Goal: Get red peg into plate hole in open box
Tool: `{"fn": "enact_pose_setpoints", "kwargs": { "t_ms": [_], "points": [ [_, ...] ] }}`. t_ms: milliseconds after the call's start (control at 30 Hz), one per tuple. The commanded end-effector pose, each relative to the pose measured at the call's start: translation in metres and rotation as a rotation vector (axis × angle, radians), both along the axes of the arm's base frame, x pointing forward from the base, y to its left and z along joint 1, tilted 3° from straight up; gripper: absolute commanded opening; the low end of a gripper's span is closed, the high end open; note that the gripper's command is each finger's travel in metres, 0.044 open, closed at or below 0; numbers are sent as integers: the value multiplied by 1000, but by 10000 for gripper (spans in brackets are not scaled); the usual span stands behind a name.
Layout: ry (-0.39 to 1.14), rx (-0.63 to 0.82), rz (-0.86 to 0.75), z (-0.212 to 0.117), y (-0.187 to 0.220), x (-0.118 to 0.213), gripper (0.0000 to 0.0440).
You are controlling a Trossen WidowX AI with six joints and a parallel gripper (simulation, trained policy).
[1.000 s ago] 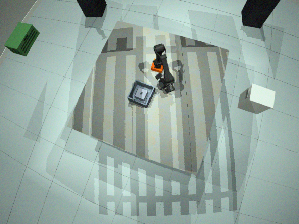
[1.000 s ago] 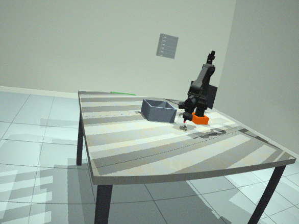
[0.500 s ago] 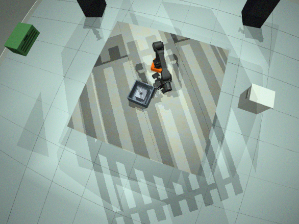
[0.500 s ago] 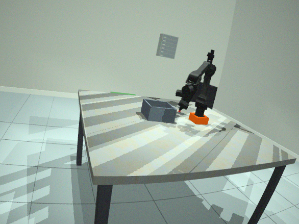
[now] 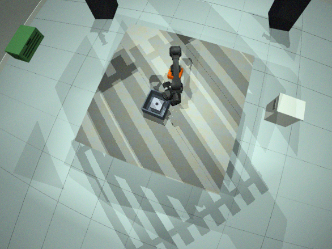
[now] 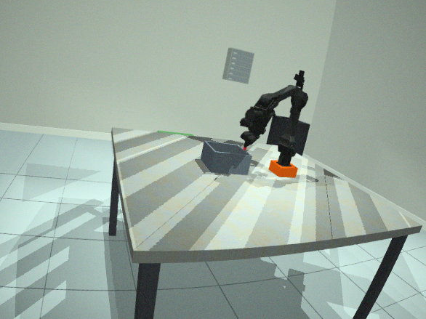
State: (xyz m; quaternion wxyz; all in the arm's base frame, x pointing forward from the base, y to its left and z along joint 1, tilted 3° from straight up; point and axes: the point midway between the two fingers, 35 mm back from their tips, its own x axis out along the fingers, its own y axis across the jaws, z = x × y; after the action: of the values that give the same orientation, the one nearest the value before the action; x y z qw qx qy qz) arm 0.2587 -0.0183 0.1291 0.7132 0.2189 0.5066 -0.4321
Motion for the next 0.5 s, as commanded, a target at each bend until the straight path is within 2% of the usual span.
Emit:
{"fn": "enact_pose_setpoints", "kwargs": {
  "t_ms": [0, 467],
  "points": [
    [-17, -7, -23, 2, -16, 10, 0],
    [-14, 31, -20, -16, -66, 39, 0]
  ]
}}
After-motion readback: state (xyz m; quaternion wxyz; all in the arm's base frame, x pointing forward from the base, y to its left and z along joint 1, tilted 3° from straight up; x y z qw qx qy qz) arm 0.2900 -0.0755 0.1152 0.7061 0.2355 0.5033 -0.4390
